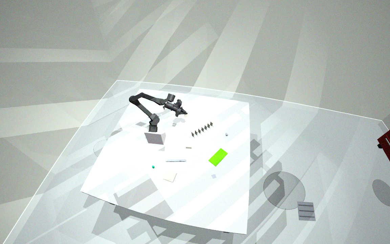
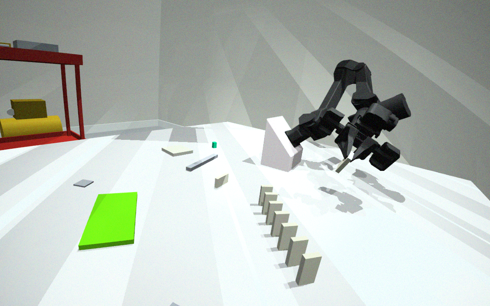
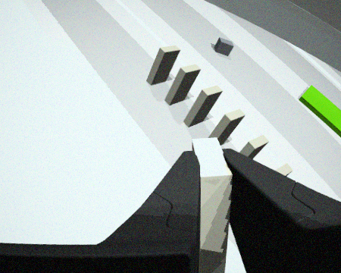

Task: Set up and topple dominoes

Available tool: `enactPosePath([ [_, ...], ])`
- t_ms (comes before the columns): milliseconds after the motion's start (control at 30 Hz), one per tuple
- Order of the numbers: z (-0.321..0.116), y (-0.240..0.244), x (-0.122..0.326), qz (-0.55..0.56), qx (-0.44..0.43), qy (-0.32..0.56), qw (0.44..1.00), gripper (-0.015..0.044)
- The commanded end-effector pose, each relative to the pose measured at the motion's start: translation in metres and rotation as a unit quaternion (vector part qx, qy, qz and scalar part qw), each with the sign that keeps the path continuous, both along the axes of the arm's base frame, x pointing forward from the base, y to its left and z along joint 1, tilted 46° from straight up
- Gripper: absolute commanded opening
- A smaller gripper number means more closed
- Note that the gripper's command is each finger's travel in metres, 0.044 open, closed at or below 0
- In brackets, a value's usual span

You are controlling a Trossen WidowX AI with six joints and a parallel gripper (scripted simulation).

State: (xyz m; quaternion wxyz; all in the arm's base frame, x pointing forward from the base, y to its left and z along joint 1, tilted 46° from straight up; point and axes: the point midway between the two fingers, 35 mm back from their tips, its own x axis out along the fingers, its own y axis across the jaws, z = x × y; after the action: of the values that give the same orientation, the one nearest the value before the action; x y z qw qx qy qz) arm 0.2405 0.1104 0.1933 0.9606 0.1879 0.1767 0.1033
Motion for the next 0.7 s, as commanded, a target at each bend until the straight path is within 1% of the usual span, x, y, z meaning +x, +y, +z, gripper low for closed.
enactPosePath([
  [0,0.005,-0.002,-0.005,-0.02,0.046,-0.036,0.998,0.0025],
  [467,0.013,-0.012,-0.026,-0.065,0.212,-0.123,0.967,0.0025],
  [667,0.013,-0.013,-0.027,-0.067,0.221,-0.126,0.965,0.0025],
])
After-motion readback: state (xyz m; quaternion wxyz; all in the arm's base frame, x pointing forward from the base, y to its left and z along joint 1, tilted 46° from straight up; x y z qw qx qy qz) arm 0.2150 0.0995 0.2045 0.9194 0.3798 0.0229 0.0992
